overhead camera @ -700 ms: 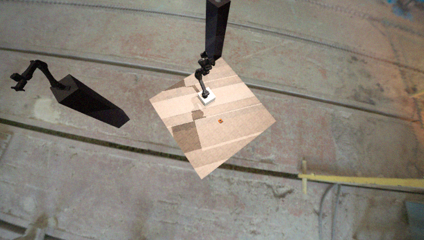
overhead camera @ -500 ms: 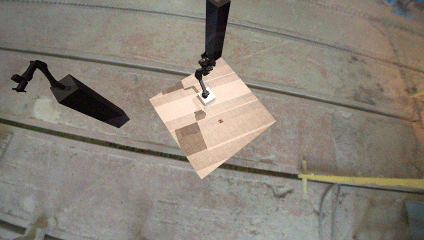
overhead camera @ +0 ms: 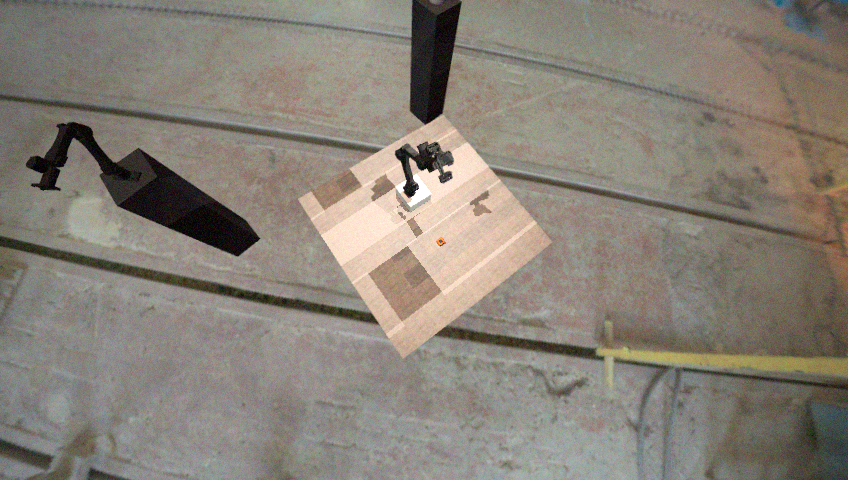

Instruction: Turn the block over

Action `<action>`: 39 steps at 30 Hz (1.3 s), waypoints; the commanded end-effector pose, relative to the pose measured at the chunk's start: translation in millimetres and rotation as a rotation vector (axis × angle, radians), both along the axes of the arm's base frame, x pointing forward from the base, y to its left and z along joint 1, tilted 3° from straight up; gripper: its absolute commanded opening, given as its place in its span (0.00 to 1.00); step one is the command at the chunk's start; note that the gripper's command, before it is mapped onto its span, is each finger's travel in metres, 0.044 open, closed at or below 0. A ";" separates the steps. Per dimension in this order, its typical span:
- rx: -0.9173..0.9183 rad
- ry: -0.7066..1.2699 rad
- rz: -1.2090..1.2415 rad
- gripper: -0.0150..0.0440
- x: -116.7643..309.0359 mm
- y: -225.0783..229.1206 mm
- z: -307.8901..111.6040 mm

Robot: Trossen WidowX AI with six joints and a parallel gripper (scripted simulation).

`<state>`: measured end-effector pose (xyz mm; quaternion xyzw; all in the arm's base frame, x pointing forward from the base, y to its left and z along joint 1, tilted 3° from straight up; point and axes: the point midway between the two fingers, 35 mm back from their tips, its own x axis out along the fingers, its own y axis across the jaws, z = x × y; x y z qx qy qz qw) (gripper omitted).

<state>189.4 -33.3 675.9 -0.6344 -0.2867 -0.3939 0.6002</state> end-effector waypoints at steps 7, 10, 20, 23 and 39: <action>0.125 0.192 0.101 1.00 67.5 -14.5 -39.8; 0.188 0.302 0.134 1.00 103.1 -22.3 -66.6; 0.403 0.606 0.221 1.00 186.8 -39.7 -153.6; 0.527 0.738 0.256 1.00 216.2 -45.0 -196.4; 1.341 1.313 0.177 1.00 270.5 -54.0 -442.2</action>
